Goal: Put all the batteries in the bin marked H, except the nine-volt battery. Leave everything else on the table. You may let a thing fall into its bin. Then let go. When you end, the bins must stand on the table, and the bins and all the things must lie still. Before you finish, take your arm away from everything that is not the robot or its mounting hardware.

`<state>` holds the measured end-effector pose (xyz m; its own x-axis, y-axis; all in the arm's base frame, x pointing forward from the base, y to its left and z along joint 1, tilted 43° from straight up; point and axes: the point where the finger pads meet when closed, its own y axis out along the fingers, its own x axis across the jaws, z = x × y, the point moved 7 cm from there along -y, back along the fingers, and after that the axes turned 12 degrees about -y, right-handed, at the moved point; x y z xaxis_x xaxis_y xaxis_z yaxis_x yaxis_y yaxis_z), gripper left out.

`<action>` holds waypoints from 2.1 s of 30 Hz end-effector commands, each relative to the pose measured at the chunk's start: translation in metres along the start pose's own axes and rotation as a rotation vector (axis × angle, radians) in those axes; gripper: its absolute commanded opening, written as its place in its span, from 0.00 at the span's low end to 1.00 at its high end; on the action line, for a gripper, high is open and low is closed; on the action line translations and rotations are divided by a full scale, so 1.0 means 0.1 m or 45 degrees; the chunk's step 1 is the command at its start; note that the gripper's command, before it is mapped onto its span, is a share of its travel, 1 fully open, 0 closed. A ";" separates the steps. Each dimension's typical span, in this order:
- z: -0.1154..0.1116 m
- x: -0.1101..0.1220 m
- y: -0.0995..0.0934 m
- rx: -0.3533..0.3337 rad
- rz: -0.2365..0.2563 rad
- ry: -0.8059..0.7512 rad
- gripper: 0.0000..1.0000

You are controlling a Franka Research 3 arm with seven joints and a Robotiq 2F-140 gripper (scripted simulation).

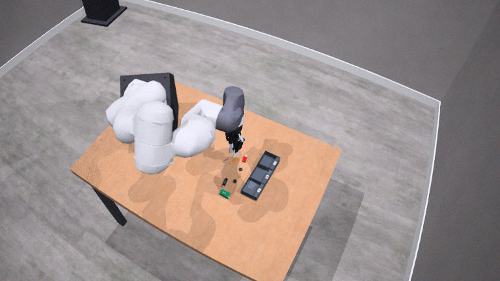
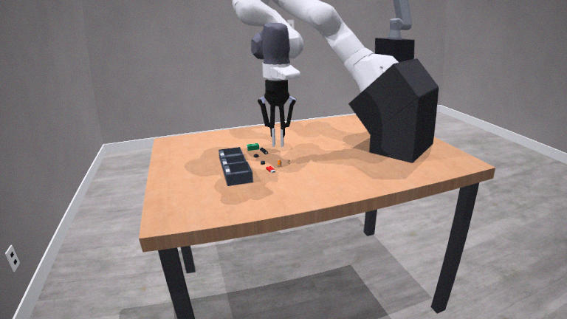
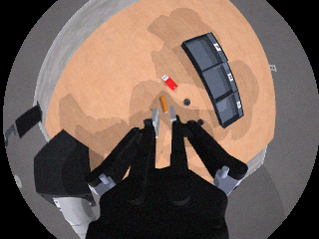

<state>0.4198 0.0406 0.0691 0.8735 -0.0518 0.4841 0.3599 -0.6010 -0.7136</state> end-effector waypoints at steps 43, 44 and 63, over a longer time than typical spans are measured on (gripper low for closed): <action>-0.01 -0.01 0.03 0.018 0.013 -0.132 0.15; -0.01 -0.01 0.07 0.018 0.013 -0.132 0.15; -0.01 0.02 0.57 0.018 0.013 -0.132 0.15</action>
<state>0.4388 0.0055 0.0297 0.9120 0.0225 0.4097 0.3433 -0.5887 -0.7318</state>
